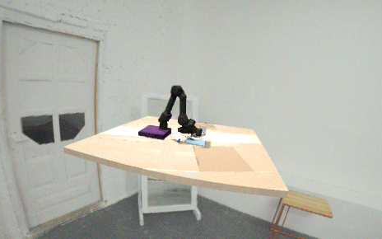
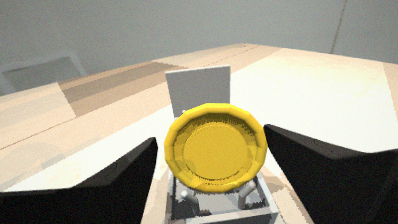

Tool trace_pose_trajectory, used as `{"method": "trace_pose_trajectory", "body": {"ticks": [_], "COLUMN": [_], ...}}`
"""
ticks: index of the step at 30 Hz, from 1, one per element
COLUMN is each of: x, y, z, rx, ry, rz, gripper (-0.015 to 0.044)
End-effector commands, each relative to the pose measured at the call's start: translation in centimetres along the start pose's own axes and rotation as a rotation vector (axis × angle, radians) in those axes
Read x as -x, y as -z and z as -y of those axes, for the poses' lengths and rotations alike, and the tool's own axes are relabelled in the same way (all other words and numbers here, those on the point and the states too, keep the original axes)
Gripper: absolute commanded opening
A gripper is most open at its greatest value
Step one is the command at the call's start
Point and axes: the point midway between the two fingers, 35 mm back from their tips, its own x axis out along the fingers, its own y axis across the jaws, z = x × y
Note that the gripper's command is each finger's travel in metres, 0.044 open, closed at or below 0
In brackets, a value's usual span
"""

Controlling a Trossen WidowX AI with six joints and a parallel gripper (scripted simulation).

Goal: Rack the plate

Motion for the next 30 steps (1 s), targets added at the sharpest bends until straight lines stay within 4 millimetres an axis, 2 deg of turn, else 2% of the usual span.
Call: {"method": "trace_pose_trajectory", "body": {"ticks": [1, 3, 7, 10, 12, 19, 30], "x": [0.0, 0.2, 0.9, 1.6, 1.8, 1.9, 2.4], "y": [-0.2, -1.5, -6.2, -9.8, -11.4, -11.6, -11.6], "z": [0.1, 0.5, 1.0, 0.7, 1.0, 1.3, 2.7], "rx": [0.0, 0.001, 0.002, 0.003, 0.003, -0.025, -0.256], "ry": [0.0, -0.003, -0.013, -0.021, -0.024, -0.021, 0.031], "rz": [0.0, 0.003, 0.014, 0.022, 0.026, -0.006, -0.272], "gripper": [0.04, 0.04, 0.04, 0.04, 0.04, 0.04, 0.04]}}
